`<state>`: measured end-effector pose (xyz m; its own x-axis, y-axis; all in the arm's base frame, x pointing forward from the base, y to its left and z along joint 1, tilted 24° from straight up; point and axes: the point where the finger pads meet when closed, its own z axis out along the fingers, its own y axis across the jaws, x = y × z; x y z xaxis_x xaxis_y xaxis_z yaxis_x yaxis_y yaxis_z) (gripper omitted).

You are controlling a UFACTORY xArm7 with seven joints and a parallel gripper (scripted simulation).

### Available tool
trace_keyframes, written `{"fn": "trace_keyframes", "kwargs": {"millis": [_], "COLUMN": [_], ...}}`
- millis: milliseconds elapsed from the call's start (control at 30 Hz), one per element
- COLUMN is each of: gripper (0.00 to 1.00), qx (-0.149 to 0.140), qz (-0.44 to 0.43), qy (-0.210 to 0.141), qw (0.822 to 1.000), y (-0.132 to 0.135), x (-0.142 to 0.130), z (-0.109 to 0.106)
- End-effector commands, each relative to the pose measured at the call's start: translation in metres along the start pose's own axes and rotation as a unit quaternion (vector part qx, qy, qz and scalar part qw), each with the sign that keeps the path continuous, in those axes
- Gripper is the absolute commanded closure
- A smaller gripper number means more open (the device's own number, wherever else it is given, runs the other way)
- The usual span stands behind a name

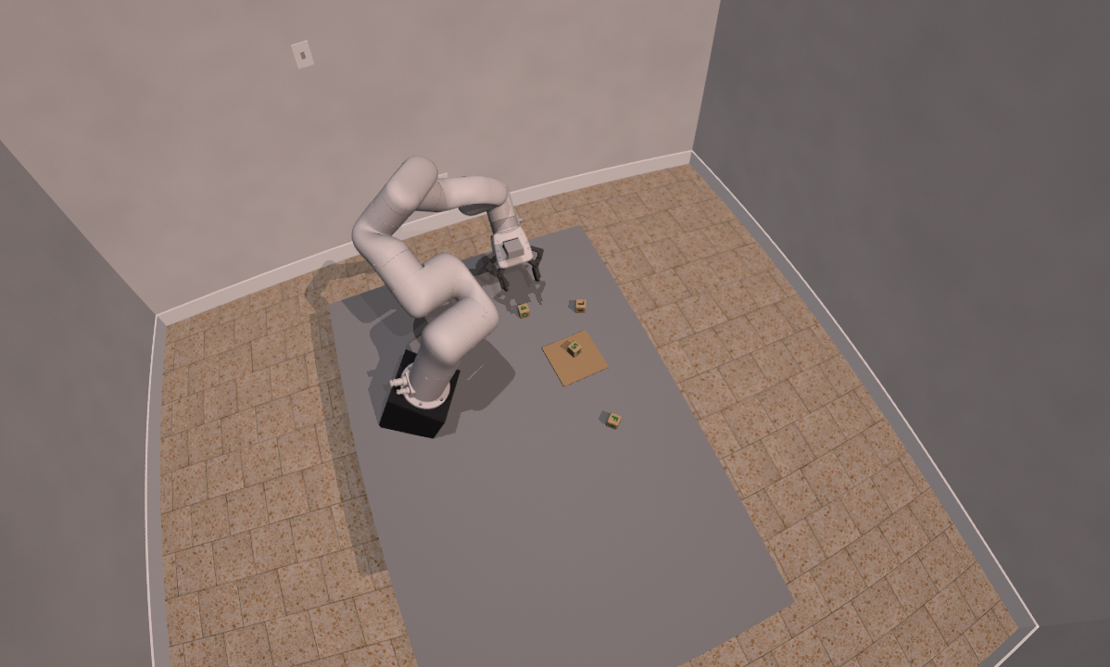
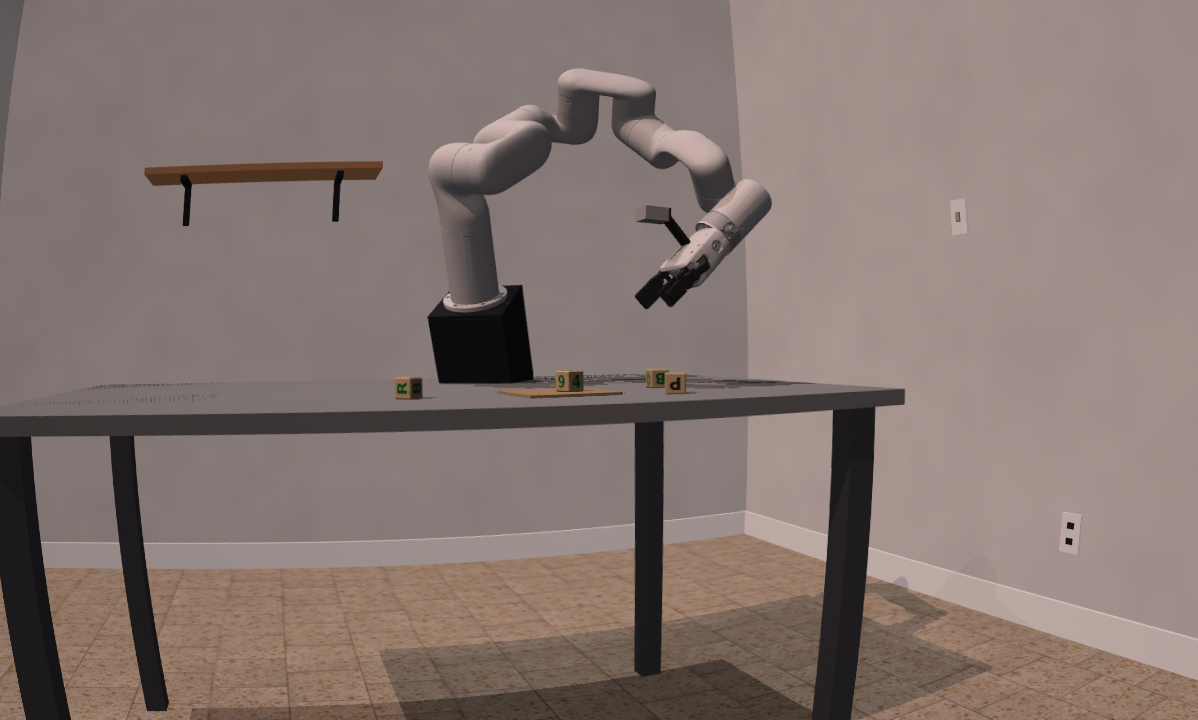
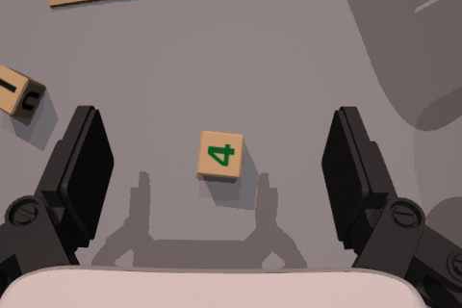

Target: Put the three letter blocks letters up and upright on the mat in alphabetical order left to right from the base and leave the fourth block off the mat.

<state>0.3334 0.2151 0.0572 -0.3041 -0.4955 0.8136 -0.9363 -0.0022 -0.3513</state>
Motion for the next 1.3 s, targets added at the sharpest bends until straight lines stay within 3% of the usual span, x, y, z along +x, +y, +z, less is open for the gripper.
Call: {"fn": "trace_keyframes", "kwargs": {"millis": [0,300,333,400,533,567,800,1267], "gripper": [0.0,0.0,0.0,0.0,0.0,0.0,0.0,0.0], "qx": [0.001,0.001,0.0,-0.002,-0.002,-0.002,0.001,0.001], "qz": [0.001,0.001,0.0,0.0,0.0,0.0,0.001,0.001], "qy": [-0.002,-0.002,-0.003,-0.006,-0.007,-0.007,-0.002,-0.002], "qw": [1.0,1.0,1.0,1.0,1.0,1.0,1.0,1.0], "y": [-0.001,-0.003,-0.013,-0.061,-0.07,-0.102,-0.161,-0.163], "x": [0.0,0.0,0.001,0.005,0.007,0.013,0.032,0.032], "z": [-0.002,-0.001,-0.001,0.006,0.007,0.014,0.032,0.033]}}
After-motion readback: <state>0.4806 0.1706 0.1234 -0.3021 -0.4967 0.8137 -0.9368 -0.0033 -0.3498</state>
